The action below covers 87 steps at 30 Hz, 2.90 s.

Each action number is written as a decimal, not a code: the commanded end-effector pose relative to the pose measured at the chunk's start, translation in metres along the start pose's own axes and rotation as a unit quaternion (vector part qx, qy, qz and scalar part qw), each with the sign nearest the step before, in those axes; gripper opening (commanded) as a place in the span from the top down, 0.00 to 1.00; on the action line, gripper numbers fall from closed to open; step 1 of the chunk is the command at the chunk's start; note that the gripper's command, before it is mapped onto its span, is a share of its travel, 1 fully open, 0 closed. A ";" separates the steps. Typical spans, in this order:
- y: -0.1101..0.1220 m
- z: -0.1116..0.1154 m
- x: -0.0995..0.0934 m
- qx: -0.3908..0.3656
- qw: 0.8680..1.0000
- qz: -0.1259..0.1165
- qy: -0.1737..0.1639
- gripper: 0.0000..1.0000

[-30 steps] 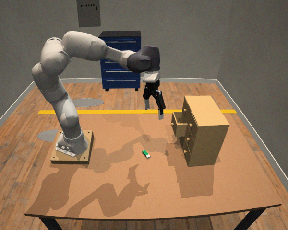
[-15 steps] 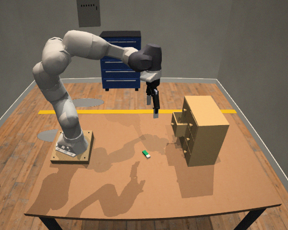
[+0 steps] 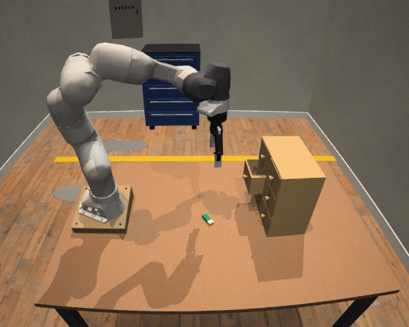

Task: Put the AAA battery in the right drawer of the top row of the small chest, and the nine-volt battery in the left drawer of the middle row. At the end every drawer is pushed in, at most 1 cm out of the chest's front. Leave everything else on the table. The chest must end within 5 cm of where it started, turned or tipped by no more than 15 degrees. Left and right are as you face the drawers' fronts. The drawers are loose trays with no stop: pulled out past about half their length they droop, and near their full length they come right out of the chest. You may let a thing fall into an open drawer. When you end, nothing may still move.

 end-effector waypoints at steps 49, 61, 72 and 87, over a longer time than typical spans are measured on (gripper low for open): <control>0.006 -0.020 -0.001 -0.308 0.952 -0.003 0.000 0.00; 0.009 -0.027 -0.001 -0.426 0.905 -0.004 0.000 0.00; 0.012 -0.036 -0.001 -0.550 0.835 -0.005 0.000 0.00; 0.016 -0.050 0.001 -0.722 0.692 -0.004 0.001 0.00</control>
Point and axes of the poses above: the point where the finger pads meet when closed, its own x axis out along the fingers, its own y axis across the jaws, z = x × y, the point moved 2 cm from there along -x, back along the fingers, and after that the axes turned 2 degrees about x, right-handed, at the moved point
